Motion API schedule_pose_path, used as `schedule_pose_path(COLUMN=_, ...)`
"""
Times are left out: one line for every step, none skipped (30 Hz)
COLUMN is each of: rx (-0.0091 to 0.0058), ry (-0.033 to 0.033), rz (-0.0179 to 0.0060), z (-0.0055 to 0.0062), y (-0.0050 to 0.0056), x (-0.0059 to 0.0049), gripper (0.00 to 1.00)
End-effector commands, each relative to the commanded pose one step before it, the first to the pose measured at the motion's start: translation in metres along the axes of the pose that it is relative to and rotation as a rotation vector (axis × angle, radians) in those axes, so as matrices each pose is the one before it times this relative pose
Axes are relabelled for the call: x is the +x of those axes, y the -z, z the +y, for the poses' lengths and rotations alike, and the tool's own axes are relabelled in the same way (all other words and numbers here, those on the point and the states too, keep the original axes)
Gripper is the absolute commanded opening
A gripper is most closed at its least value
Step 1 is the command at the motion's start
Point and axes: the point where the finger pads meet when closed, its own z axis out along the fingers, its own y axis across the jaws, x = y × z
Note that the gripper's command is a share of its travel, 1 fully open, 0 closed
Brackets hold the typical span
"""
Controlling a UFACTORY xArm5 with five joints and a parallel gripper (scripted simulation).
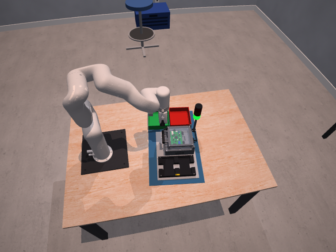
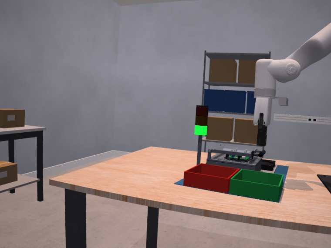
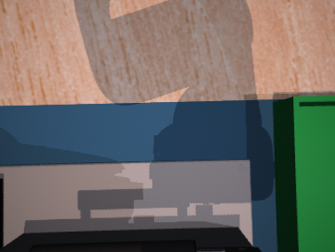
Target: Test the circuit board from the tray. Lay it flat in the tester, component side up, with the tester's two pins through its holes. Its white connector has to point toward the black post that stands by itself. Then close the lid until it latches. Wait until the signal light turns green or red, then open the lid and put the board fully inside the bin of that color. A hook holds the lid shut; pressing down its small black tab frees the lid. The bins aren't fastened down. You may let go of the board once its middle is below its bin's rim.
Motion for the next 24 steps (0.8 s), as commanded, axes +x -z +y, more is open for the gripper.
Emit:
schedule_pose_path(rx=-0.00218, ry=0.00003, rz=-0.00640, z=0.00091, y=-0.00765, x=-0.00285, gripper=0.00)
schedule_pose_path(rx=0.00000, ry=0.00000, rz=0.00000, z=0.00000, y=-0.00054, x=0.00000, gripper=0.00)
schedule_pose_path(rx=0.00000, ry=0.00000, rz=0.00000, z=0.00000, y=-0.00022, x=0.00000, gripper=0.00)
schedule_pose_path(rx=0.00000, ry=0.00000, rz=0.00000, z=0.00000, y=-0.00003, x=0.00000, gripper=0.00)
schedule_pose_path(rx=0.00000, ry=0.00000, rz=0.00000, z=0.00000, y=0.00000, x=0.00000, gripper=0.00)
schedule_pose_path(rx=0.00000, ry=0.00000, rz=0.00000, z=0.00000, y=0.00000, x=0.00000, gripper=0.00)
schedule_pose_path(rx=0.00000, ry=0.00000, rz=0.00000, z=0.00000, y=0.00000, x=0.00000, gripper=0.00)
schedule_pose_path(rx=0.00000, ry=0.00000, rz=0.00000, z=0.00000, y=0.00000, x=0.00000, gripper=0.00)
schedule_pose_path(rx=0.00000, ry=0.00000, rz=0.00000, z=0.00000, y=0.00000, x=0.00000, gripper=0.00)
schedule_pose_path(rx=0.00000, ry=0.00000, rz=0.00000, z=0.00000, y=-0.00002, x=0.00000, gripper=0.00)
schedule_pose_path(rx=0.00000, ry=0.00000, rz=0.00000, z=0.00000, y=-0.00014, x=-0.00001, gripper=0.00)
schedule_pose_path(rx=0.00000, ry=0.00000, rz=0.00000, z=0.00000, y=-0.00036, x=-0.00002, gripper=0.00)
schedule_pose_path(rx=0.00000, ry=0.00000, rz=0.00000, z=0.00000, y=-0.00063, x=-0.00004, gripper=0.00)
schedule_pose_path(rx=0.00000, ry=0.00000, rz=0.00000, z=0.00001, y=-0.00092, x=-0.00005, gripper=0.00)
schedule_pose_path(rx=0.00000, ry=0.00000, rz=0.00000, z=0.00001, y=-0.00123, x=-0.00006, gripper=0.00)
schedule_pose_path(rx=0.00000, ry=0.00000, rz=0.00000, z=0.00000, y=0.00000, x=0.00000, gripper=0.00)
schedule_pose_path(rx=0.00000, ry=0.00000, rz=0.00000, z=0.00000, y=0.00000, x=0.00000, gripper=0.00)
schedule_pose_path(rx=0.00000, ry=0.00000, rz=0.00000, z=0.00001, y=-0.00151, x=-0.00008, gripper=0.00)
schedule_pose_path(rx=0.00000, ry=0.00000, rz=0.00000, z=0.00001, y=-0.00176, x=-0.00010, gripper=0.00)
schedule_pose_path(rx=0.00000, ry=0.00000, rz=0.00000, z=0.00001, y=-0.00196, x=-0.00010, gripper=0.00)
schedule_pose_path(rx=0.00000, ry=0.00000, rz=0.00000, z=0.00002, y=-0.00210, x=-0.00012, gripper=0.00)
schedule_pose_path(rx=0.00000, ry=0.00000, rz=0.00000, z=0.00001, y=-0.00217, x=-0.00011, gripper=0.00)
schedule_pose_path(rx=0.00000, ry=0.00000, rz=0.00000, z=0.00002, y=-0.00217, x=-0.00012, gripper=0.00)
schedule_pose_path(rx=0.00000, ry=0.00000, rz=0.00000, z=0.00001, y=-0.00209, x=-0.00011, gripper=0.00)
